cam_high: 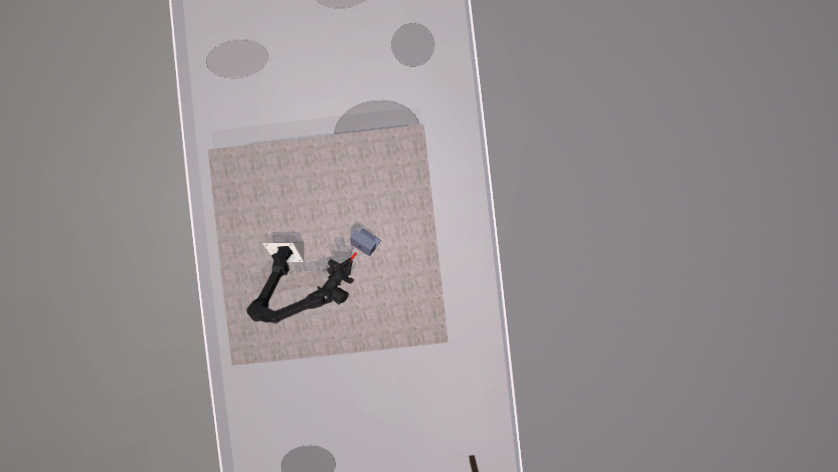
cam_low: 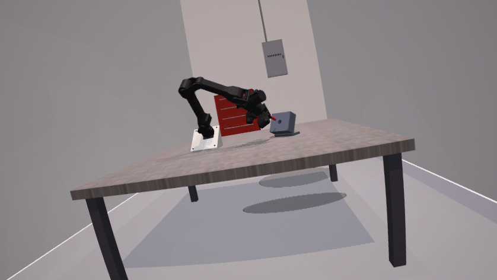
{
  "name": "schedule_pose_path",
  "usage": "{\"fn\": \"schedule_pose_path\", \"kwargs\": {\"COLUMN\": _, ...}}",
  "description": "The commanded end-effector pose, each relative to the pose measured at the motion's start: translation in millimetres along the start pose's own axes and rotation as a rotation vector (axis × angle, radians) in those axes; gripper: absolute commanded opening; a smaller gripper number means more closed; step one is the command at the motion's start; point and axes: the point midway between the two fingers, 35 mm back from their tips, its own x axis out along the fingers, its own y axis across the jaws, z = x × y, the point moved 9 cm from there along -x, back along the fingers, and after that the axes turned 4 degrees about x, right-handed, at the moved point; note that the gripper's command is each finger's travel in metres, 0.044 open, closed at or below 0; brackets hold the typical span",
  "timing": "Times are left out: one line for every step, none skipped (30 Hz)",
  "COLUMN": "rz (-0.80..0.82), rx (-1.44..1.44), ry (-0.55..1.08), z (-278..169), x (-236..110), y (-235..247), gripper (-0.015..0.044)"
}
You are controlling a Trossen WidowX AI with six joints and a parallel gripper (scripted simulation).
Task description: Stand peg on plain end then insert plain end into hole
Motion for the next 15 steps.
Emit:
{"fn": "schedule_pose_path", "kwargs": {"rz": -0.014, "rx": 0.007, "ry": 0.006, "z": 1.1, "x": 7.7, "y": 0.6, "gripper": 0.0}}
{"fn": "schedule_pose_path", "kwargs": {"rz": -0.014, "rx": 0.006, "ry": 0.007, "z": 1.2, "x": 8.1, "y": 0.7, "gripper": 0.0}}
{"fn": "schedule_pose_path", "kwargs": {"rz": -0.015, "rx": 0.005, "ry": 0.008, "z": 1.3, "x": 8.6, "y": 0.9, "gripper": 0.0}}
{"fn": "schedule_pose_path", "kwargs": {"rz": -0.016, "rx": 0.003, "ry": 0.009, "z": 1.3, "x": 9.4, "y": 1.1, "gripper": 0.0}}
{"fn": "schedule_pose_path", "kwargs": {"rz": -0.017, "rx": 0.001, "ry": 0.011, "z": 1.4, "x": 10.0, "y": 1.3, "gripper": 0.0}}
{"fn": "schedule_pose_path", "kwargs": {"rz": -0.017, "rx": 0.0, "ry": 0.011, "z": 1.5, "x": 10.2, "y": 1.4, "gripper": 0.0}}
{"fn": "schedule_pose_path", "kwargs": {"rz": -0.017, "rx": 0.0, "ry": 0.012, "z": 1.7, "x": 10.3, "y": 1.5, "gripper": 0.0}}
{"fn": "schedule_pose_path", "kwargs": {"rz": -0.017, "rx": 0.0, "ry": 0.012, "z": 1.6, "x": 10.6, "y": 1.5, "gripper": 0.0}}
{"fn": "schedule_pose_path", "kwargs": {"rz": -0.017, "rx": 0.0, "ry": 0.012, "z": 1.6, "x": 11.0, "y": 1.5, "gripper": 0.0}}
{"fn": "schedule_pose_path", "kwargs": {"rz": -0.017, "rx": 0.0, "ry": 0.012, "z": 1.6, "x": 11.7, "y": 1.5, "gripper": 0.0}}
{"fn": "schedule_pose_path", "kwargs": {"rz": -0.017, "rx": 0.0, "ry": 0.012, "z": 1.6, "x": 12.6, "y": 1.6, "gripper": 0.0}}
{"fn": "schedule_pose_path", "kwargs": {"rz": -0.017, "rx": 0.0, "ry": 0.012, "z": 1.6, "x": 13.7, "y": 1.6, "gripper": 0.0}}
{"fn": "schedule_pose_path", "kwargs": {"rz": -0.017, "rx": -0.001, "ry": 0.012, "z": 1.5, "x": 14.9, "y": 1.7, "gripper": 0.0}}
{"fn": "schedule_pose_path", "kwargs": {"rz": -0.017, "rx": -0.001, "ry": 0.012, "z": 1.5, "x": 16.1, "y": 1.7, "gripper": 0.0}}
{"fn": "schedule_pose_path", "kwargs": {"rz": -0.017, "rx": -0.001, "ry": 0.013, "z": 1.5, "x": 17.5, "y": 1.8, "gripper": 0.0}}
